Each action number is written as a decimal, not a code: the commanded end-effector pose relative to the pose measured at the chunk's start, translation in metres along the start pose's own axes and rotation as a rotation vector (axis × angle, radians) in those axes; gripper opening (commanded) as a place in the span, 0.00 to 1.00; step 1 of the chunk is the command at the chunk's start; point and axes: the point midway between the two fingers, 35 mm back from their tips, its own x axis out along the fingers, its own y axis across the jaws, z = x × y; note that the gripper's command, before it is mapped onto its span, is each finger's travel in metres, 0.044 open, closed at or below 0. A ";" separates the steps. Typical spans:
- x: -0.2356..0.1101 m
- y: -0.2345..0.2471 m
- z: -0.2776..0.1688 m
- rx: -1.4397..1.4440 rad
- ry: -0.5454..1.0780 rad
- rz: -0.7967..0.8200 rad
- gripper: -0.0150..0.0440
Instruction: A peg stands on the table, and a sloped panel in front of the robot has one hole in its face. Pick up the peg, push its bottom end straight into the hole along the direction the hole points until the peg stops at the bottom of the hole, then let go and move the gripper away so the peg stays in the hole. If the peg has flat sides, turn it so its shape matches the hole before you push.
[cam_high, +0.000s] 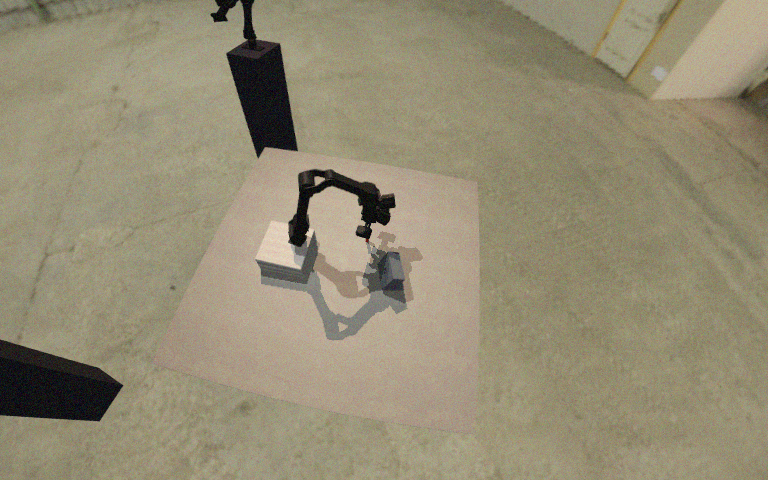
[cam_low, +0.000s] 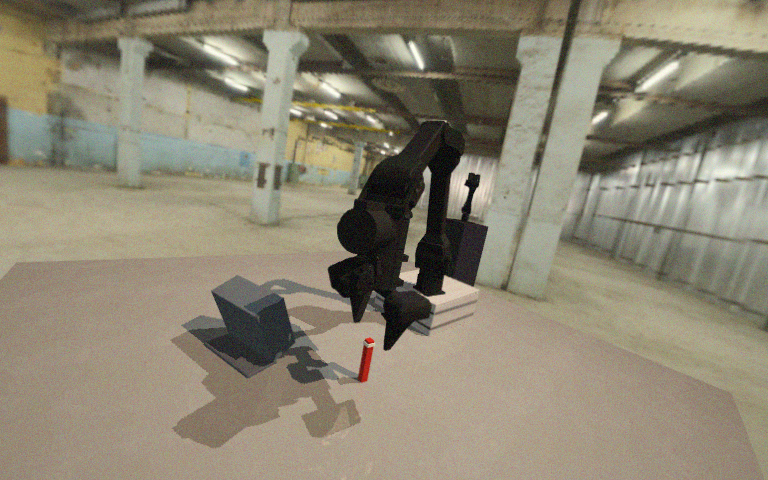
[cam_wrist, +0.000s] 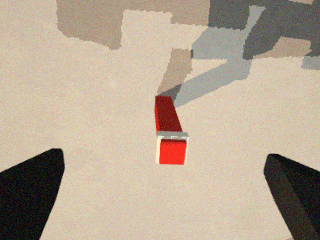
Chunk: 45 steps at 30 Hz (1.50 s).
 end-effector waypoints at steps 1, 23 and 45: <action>0.010 -0.002 -0.001 0.003 0.008 -0.009 1.00; 0.045 -0.003 -0.002 0.003 0.008 -0.010 1.00; 0.051 -0.002 -0.002 0.008 0.005 -0.004 0.47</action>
